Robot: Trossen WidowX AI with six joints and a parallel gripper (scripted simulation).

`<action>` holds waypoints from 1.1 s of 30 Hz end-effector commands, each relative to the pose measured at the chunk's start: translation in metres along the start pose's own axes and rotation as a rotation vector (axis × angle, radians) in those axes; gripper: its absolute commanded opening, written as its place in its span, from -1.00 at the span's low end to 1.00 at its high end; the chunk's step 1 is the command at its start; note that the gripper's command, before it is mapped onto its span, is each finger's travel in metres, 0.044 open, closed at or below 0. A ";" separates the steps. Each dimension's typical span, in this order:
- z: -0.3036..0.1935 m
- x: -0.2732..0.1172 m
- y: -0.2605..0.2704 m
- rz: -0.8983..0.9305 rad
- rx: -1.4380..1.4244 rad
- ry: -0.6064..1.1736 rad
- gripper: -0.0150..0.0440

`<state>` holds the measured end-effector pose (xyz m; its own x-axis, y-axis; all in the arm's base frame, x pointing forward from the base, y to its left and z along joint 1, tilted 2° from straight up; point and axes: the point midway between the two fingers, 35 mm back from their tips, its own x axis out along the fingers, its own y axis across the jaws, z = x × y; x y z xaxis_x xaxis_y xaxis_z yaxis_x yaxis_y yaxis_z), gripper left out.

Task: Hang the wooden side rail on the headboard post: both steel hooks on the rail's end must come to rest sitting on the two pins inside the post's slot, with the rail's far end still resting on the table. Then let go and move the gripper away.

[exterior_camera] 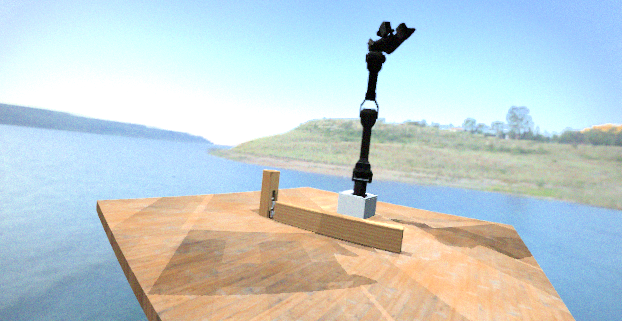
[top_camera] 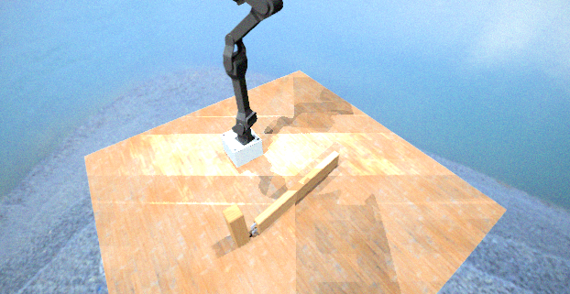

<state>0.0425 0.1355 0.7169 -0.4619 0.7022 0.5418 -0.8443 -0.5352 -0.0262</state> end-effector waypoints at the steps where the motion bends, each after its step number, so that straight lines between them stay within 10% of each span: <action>1: 0.001 -0.001 -0.001 -0.004 -0.007 -0.003 0.95; 18: 0.038 -0.093 -0.121 -0.548 -0.692 -0.123 1.00; 33: 0.039 -0.241 -0.191 -1.168 -1.246 0.207 1.00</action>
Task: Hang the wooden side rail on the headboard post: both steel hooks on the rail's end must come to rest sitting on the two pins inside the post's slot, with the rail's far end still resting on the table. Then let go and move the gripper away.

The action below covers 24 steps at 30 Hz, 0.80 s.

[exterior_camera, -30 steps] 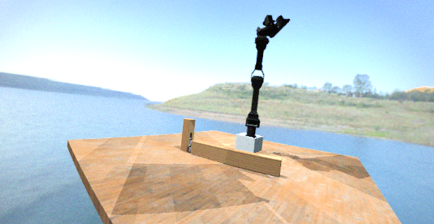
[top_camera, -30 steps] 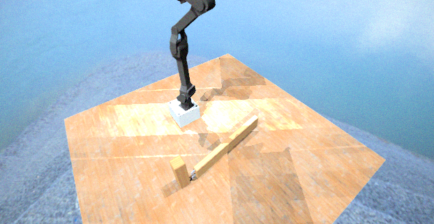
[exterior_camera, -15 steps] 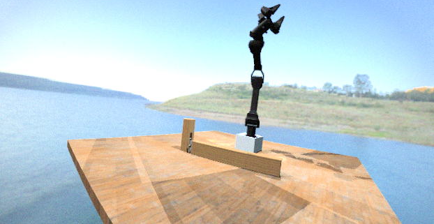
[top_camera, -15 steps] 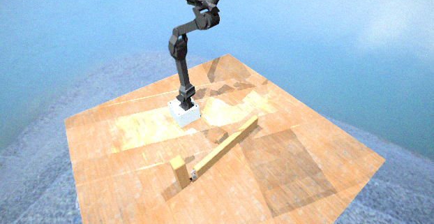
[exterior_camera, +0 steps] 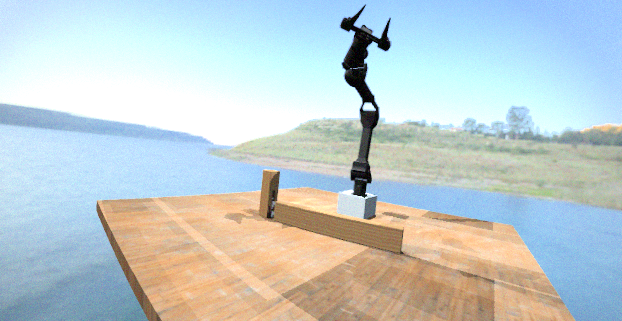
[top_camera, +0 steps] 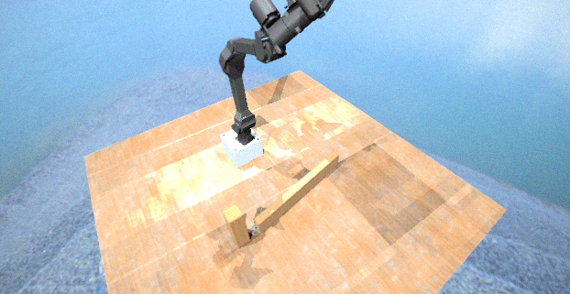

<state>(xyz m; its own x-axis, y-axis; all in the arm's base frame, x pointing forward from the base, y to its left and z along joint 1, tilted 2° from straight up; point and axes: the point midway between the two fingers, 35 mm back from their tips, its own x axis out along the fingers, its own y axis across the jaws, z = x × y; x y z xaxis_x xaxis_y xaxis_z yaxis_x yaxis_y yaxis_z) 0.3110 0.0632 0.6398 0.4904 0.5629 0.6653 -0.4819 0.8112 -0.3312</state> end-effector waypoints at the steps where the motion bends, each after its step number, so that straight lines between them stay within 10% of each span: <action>1: -0.028 -0.015 -0.019 -0.077 -0.157 0.098 1.00; 24: -0.208 -0.219 -0.101 -0.012 -1.134 1.078 1.00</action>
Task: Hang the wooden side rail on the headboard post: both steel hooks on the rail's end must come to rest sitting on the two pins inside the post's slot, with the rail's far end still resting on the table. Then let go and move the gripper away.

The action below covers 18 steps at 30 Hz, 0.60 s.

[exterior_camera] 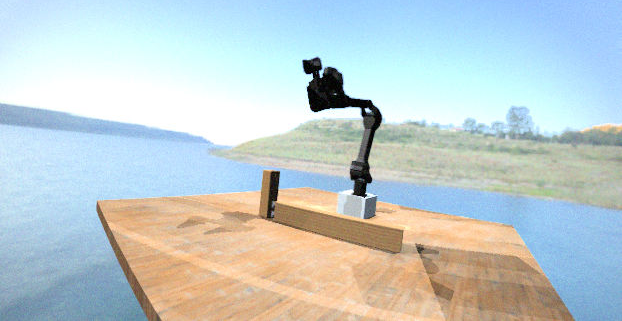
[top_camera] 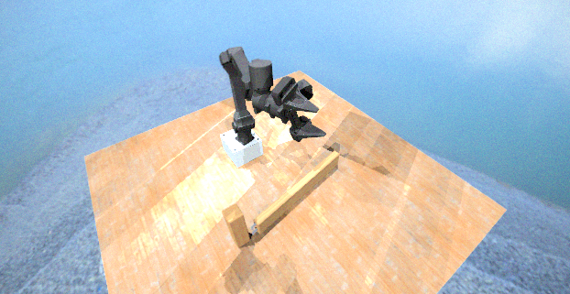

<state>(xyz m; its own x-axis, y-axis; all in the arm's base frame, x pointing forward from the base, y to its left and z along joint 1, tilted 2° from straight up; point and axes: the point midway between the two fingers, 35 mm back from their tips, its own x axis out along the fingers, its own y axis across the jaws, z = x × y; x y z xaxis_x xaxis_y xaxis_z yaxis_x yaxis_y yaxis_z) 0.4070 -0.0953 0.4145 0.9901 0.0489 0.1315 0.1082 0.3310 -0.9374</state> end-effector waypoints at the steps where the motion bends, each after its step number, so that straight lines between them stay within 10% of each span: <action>1: -0.031 -0.011 0.028 0.082 -0.154 0.098 1.00; 18: -0.155 -0.121 0.178 0.754 -0.898 0.267 1.00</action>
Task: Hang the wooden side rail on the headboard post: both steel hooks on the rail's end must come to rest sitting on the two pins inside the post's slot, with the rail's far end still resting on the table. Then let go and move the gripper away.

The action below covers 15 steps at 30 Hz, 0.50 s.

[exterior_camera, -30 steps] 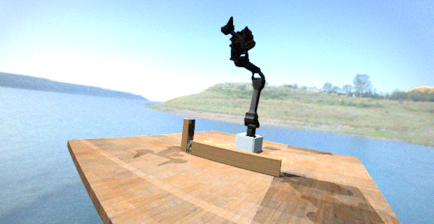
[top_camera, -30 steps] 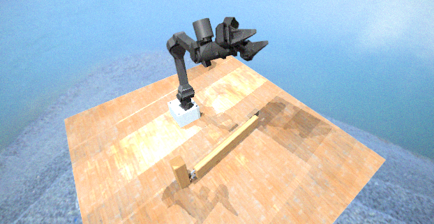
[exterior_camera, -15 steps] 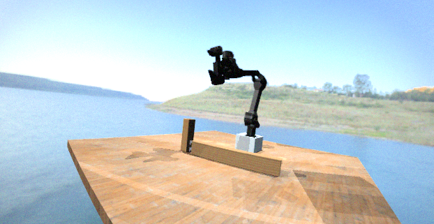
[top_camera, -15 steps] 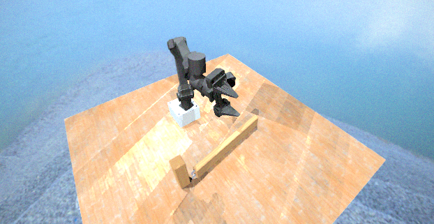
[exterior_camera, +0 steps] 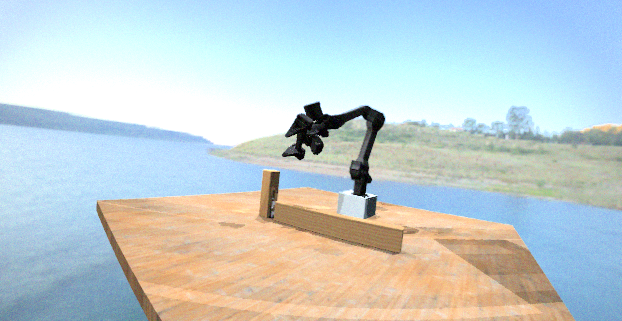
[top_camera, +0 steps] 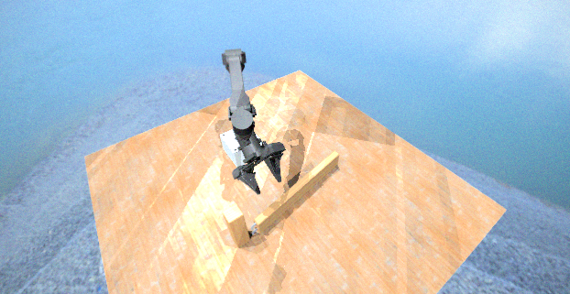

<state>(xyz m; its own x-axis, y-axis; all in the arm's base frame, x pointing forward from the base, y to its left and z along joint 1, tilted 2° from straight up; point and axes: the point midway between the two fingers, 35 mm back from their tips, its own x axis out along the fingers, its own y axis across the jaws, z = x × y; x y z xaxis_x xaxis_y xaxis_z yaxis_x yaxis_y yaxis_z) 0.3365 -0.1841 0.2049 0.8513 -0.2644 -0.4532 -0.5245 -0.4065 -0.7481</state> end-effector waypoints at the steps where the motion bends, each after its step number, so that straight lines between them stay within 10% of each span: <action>1: 0.011 -0.003 0.040 0.113 -0.157 -0.031 1.00; 15: 0.048 -0.031 0.152 0.401 -0.575 -0.252 1.00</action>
<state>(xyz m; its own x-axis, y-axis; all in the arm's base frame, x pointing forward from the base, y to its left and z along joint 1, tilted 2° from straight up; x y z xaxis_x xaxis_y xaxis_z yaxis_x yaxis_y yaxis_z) 0.2339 -0.1953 0.0826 0.5408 -0.3033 -0.7845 -0.6687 -0.7208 -0.1823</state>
